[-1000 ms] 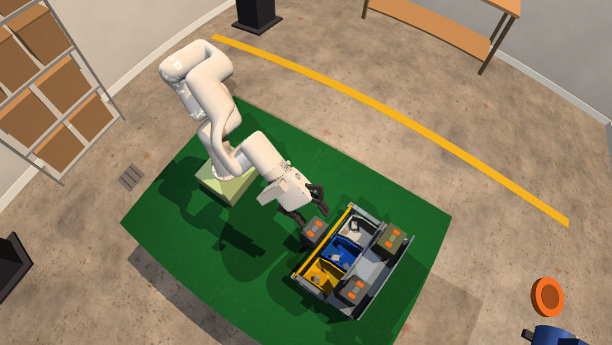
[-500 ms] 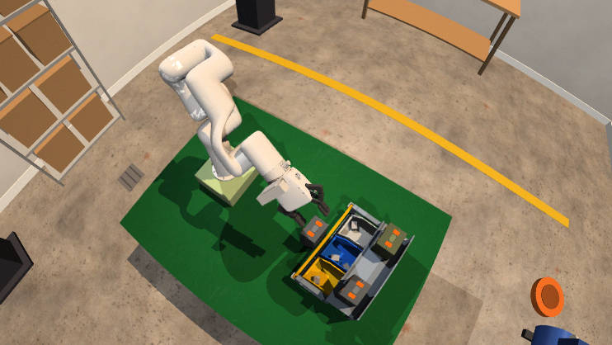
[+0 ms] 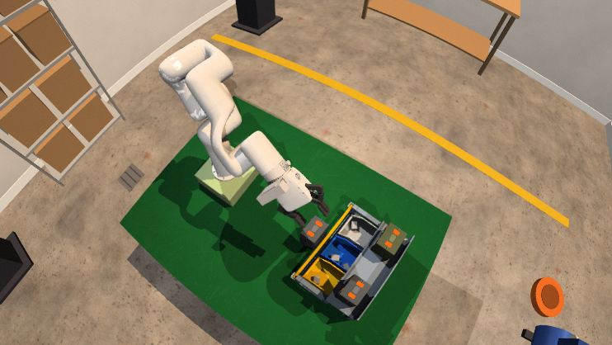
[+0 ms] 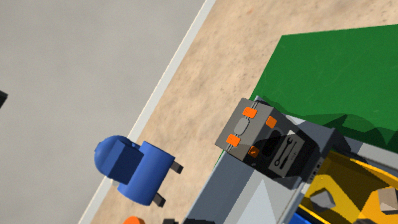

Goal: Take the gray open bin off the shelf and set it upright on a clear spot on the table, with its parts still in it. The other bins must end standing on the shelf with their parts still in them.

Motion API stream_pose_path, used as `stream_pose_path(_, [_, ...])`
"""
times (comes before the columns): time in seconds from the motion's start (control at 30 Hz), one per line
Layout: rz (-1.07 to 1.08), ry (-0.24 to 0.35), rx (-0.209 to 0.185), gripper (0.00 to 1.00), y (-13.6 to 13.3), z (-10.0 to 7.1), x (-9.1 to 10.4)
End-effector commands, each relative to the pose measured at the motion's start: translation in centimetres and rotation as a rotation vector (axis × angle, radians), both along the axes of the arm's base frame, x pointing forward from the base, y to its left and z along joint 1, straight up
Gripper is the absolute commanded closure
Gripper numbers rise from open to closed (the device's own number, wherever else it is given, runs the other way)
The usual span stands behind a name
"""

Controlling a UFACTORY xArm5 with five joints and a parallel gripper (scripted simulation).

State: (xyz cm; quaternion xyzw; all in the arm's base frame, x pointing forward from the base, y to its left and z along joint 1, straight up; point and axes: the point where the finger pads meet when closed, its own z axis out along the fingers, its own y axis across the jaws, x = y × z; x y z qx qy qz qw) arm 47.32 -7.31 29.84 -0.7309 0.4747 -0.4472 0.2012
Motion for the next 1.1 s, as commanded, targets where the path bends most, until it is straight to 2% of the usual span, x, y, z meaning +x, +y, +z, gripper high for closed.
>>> stream_pose_path(0.0, [0.021, -0.006, 0.012, 0.0, 0.0, 0.2, 0.1])
stream_pose_path(0.13, [-0.004, 0.004, 0.003, 0.0, 0.0, 0.0, 0.1])
stream_pose_path(0.6, [-0.069, 0.143, 0.063, 0.0, 0.9, -4.1, -0.1])
stream_pose_path(0.67, [-0.069, 0.143, 0.063, 0.0, 0.9, -4.1, -0.1])
stream_pose_path(1.07, [-0.118, 0.245, 0.107, 0.0, 1.6, -7.5, -0.2])
